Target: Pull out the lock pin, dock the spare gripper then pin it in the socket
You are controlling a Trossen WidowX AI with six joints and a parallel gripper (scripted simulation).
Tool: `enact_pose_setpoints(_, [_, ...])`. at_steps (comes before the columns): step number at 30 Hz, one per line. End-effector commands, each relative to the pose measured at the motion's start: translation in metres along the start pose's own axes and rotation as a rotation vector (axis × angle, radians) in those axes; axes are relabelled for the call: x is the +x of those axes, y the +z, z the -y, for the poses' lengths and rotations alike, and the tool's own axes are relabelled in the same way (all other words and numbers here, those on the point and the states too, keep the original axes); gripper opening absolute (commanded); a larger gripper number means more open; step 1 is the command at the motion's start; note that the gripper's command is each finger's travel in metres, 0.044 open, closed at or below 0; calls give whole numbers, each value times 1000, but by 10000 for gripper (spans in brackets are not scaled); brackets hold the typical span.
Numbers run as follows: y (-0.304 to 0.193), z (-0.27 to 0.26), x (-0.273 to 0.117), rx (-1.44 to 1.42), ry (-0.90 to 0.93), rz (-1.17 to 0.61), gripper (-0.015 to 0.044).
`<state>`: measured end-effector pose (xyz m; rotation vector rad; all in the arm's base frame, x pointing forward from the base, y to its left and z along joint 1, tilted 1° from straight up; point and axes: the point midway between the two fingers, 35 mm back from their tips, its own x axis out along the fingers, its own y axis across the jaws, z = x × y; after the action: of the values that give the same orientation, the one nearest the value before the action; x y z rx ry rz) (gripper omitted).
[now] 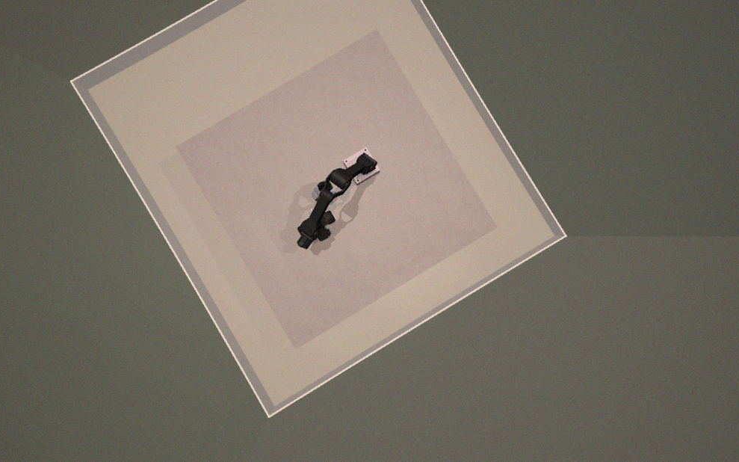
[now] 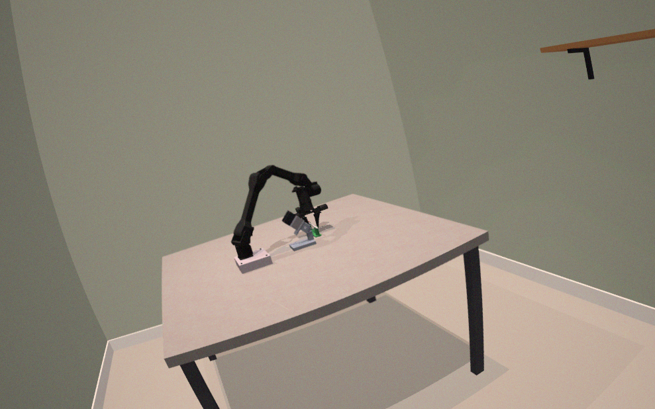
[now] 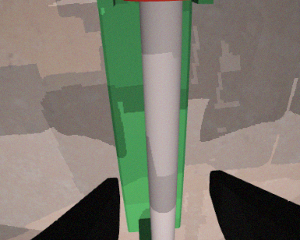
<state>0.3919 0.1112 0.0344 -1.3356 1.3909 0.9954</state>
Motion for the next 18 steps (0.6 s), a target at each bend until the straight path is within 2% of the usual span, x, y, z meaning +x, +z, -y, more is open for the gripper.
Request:
enact_pose_setpoints(1, [2,-2,9,-5,9,2,180])
enact_pose_setpoints(10, [3,-3,13,-5,9,2,180])
enact_pose_setpoints(17, [3,-3,13,-5,9,2,0])
enact_pose_setpoints(18, [3,-3,13,-5,9,2,0])
